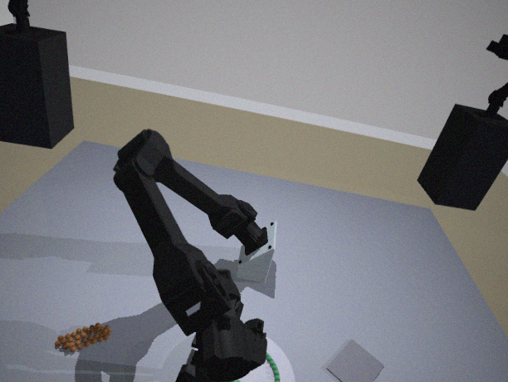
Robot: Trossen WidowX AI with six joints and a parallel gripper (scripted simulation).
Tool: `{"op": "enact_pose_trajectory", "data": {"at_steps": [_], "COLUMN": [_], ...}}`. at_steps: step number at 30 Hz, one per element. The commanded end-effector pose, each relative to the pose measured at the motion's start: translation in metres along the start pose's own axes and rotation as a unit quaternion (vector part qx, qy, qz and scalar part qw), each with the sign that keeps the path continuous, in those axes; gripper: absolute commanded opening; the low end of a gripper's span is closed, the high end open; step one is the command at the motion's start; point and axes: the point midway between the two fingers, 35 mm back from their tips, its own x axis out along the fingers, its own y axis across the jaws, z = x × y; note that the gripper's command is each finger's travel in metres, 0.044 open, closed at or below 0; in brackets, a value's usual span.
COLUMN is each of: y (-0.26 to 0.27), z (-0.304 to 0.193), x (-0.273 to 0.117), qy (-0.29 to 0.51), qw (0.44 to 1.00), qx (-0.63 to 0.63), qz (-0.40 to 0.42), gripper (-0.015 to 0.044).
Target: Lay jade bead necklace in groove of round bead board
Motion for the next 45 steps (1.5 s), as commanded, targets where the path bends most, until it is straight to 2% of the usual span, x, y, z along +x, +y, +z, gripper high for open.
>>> {"op": "enact_pose_trajectory", "data": {"at_steps": [1,9,26,45], "y": [-0.0026,-0.0027,-0.0022,-0.0021], "z": [-0.0014,-0.0015,-0.0017,-0.0017], "x": [-0.0021,0.005,0.0008,-0.0021], "qy": [0.0,0.0,0.0,0.0], "qw": [1.0,1.0,1.0,1.0], "qx": [-0.001,-0.001,-0.001,-0.001], "qz": [-0.004,-0.004,-0.002,-0.004], "gripper": [0.0,0.0,0.044,0.044]}}
